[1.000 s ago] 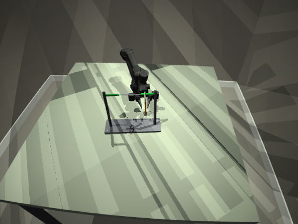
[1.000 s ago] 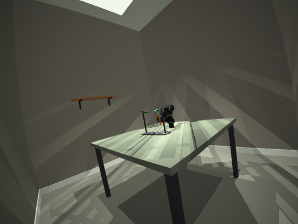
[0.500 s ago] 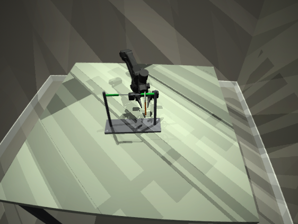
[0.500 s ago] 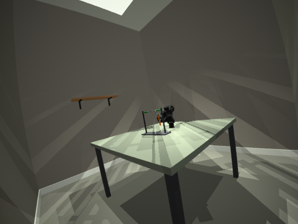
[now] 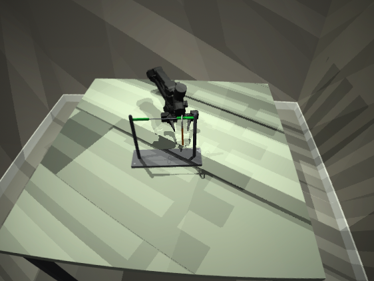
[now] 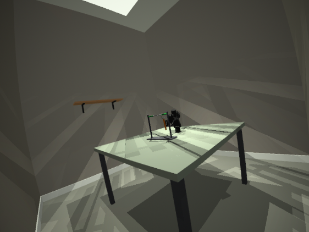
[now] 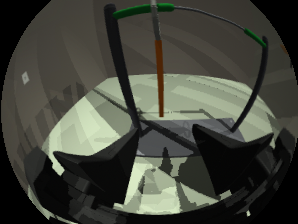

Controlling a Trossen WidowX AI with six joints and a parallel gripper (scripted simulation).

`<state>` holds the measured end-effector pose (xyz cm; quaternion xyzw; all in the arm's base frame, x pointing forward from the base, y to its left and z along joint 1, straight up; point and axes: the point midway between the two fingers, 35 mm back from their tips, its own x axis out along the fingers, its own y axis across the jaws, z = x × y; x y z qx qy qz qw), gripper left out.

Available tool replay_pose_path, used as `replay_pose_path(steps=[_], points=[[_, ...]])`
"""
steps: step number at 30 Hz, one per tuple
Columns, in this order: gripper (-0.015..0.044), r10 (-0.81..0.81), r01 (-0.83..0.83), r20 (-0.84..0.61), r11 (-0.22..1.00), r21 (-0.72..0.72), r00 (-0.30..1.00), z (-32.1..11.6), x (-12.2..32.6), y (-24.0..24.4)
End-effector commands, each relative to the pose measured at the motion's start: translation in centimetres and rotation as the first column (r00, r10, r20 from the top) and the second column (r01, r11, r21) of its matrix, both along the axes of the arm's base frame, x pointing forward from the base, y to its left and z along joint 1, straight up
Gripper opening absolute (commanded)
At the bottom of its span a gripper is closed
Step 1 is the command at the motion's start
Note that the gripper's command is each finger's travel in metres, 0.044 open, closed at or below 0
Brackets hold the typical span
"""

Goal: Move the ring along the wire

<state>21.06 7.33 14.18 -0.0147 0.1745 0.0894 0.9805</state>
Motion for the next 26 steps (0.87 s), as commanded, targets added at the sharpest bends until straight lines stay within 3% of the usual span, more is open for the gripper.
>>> replay_pose_path(steps=[1,3,26], points=[[0.0396,-0.004,0.004,0.01,1.0,0.009,1.0,0.76,-1.58,-0.59],[0.044,-0.004,0.004,0.01,1.0,0.009,1.0,0.77,-1.68,-0.63],[0.044,-0.004,0.004,0.01,1.0,0.009,1.0,0.77,-1.68,-0.63]])
